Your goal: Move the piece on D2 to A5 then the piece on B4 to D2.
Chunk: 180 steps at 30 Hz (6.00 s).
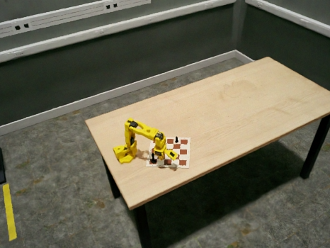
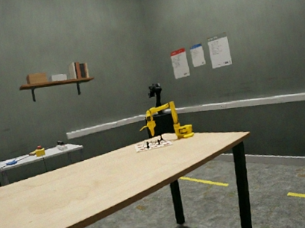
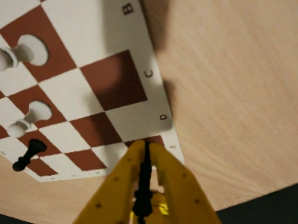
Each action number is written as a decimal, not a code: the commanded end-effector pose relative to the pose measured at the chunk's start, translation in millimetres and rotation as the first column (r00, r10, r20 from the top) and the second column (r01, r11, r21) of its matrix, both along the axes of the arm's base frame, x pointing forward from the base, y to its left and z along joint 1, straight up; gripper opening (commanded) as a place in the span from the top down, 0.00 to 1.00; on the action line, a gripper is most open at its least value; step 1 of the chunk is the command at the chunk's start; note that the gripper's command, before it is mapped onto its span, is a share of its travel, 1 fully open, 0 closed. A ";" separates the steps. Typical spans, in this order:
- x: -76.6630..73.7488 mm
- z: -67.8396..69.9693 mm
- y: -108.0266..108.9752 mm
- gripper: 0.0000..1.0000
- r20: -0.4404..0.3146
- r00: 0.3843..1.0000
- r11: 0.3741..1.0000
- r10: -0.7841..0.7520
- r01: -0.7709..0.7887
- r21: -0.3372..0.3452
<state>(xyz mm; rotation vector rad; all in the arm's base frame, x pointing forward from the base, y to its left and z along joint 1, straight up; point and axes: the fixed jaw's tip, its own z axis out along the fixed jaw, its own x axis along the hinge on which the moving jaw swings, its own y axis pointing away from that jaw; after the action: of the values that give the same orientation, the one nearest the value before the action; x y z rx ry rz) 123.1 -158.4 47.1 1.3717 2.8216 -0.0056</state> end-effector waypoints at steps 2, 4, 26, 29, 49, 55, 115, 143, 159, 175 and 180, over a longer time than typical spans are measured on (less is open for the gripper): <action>-0.6 25.5 -3.0 1.00 0.012 1.000 1.000 -0.016 0.016 -0.015; -0.6 25.5 -3.0 1.00 0.012 1.000 1.000 -0.016 0.016 -0.015; 14.8 49.0 12.1 0.99 0.077 0.993 0.991 0.088 -0.080 -0.103; 30.0 50.3 30.3 0.97 0.123 0.971 0.969 0.204 -0.183 -0.164; 66.0 47.8 123.3 0.91 0.318 0.690 0.752 0.650 -0.522 -0.403; 66.0 47.8 123.3 0.91 0.318 0.690 0.752 0.650 -0.522 -0.403; 64.5 -28.1 126.1 0.91 0.317 0.683 0.745 0.659 -0.532 -0.402; 60.9 -32.3 126.9 0.91 0.317 0.683 0.745 0.659 -0.532 -0.402; 62.9 -28.3 126.5 0.91 0.317 0.683 0.745 0.658 -0.532 -0.402; 64.5 -25.5 125.8 0.91 0.317 0.683 0.745 0.658 -0.532 -0.403; 64.4 -25.6 125.0 0.91 0.315 0.684 0.745 0.658 -0.531 -0.404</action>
<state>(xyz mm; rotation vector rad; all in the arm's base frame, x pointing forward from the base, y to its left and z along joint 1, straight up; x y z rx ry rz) 184.3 -34.0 17.0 0.2800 2.6043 -0.0824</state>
